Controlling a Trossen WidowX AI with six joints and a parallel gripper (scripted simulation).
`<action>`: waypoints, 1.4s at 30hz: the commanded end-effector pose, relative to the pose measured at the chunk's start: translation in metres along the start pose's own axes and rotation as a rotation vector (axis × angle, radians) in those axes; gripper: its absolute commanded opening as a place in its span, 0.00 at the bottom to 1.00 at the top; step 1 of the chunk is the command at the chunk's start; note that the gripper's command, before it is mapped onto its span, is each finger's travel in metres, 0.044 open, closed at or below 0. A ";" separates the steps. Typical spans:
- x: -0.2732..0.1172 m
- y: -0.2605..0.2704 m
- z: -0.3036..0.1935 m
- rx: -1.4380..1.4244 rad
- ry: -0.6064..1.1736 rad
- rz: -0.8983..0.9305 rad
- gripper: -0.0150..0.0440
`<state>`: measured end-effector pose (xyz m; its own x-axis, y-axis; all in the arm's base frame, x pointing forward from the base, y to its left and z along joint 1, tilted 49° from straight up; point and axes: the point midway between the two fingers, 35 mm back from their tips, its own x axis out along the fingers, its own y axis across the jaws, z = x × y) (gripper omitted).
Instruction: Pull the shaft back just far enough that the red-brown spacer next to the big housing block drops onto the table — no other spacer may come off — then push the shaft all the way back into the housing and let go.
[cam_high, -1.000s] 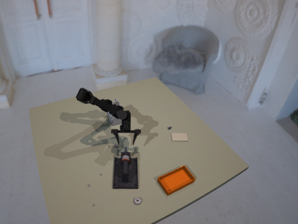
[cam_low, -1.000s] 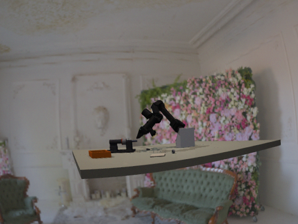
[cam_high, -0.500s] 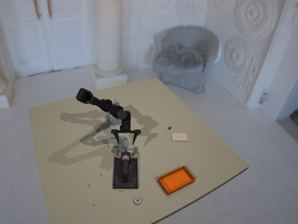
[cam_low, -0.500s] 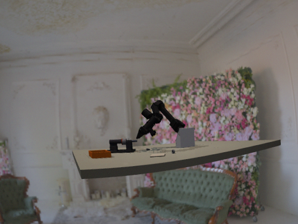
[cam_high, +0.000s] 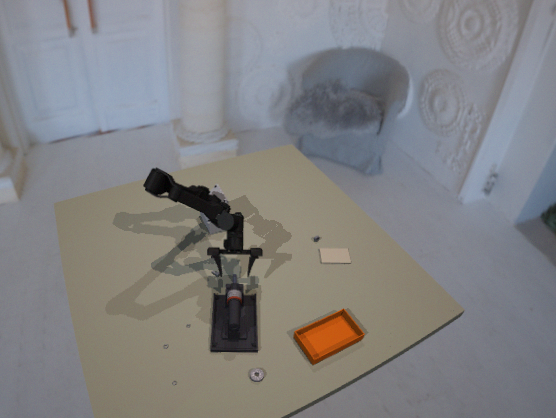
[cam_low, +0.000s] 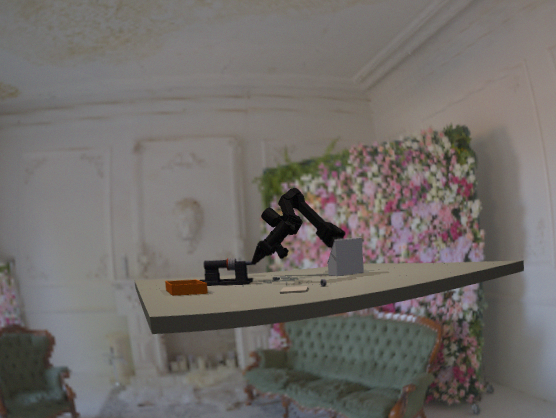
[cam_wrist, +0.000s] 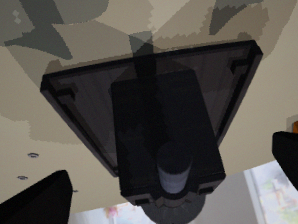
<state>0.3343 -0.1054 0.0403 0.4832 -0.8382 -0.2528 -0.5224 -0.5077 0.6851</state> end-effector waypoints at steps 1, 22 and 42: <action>0.008 0.000 -0.003 0.003 0.006 -0.002 1.00; 0.020 0.001 -0.002 0.002 0.009 0.001 1.00; 0.020 0.001 -0.002 0.002 0.009 0.001 1.00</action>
<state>0.3436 -0.1222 0.0370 0.4851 -0.8389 -0.2467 -0.5260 -0.5053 0.6841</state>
